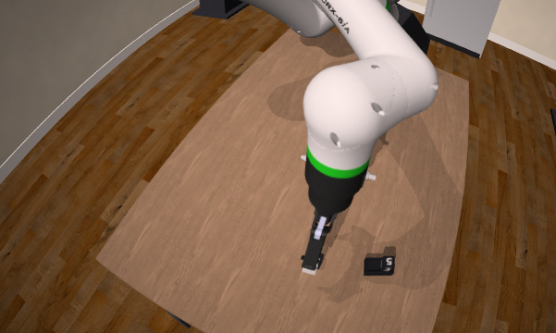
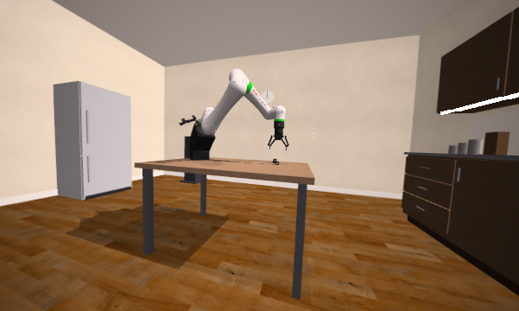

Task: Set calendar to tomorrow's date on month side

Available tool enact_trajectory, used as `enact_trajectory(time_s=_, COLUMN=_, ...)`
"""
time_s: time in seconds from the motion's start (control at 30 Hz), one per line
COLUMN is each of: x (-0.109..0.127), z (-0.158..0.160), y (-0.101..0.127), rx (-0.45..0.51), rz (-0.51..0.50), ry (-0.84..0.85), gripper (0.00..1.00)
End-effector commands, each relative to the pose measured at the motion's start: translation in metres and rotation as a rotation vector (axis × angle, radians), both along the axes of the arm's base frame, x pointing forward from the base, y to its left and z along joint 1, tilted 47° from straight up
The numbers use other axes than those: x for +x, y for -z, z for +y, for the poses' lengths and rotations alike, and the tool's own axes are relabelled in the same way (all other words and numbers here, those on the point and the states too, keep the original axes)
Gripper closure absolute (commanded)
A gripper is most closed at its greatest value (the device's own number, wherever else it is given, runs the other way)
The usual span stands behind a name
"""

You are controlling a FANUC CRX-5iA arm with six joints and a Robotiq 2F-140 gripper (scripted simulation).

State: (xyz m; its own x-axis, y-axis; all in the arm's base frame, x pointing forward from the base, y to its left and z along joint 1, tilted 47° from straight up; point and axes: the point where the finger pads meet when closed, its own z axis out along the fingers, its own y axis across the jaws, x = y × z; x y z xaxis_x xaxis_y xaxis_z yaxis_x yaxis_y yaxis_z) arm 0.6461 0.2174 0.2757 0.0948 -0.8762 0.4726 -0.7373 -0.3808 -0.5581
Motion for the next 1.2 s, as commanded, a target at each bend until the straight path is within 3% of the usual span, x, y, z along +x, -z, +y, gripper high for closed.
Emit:
enact_trajectory(time_s=0.0, x=0.0, z=0.0003, y=-0.0002, rx=0.0, rz=0.0, ry=0.0, gripper=0.0)
enact_trajectory(time_s=0.6, x=-0.0069, z=0.0027, y=-0.007, rx=-0.015, rz=0.006, ry=-0.016, gripper=0.0)
enact_trajectory(time_s=0.63, x=-0.0069, z=0.0027, y=-0.007, rx=-0.015, rz=0.006, ry=-0.016, gripper=0.65)
enact_trajectory(time_s=1.17, x=-0.0069, z=0.0027, y=-0.007, rx=-0.015, rz=0.006, ry=-0.016, gripper=0.65)
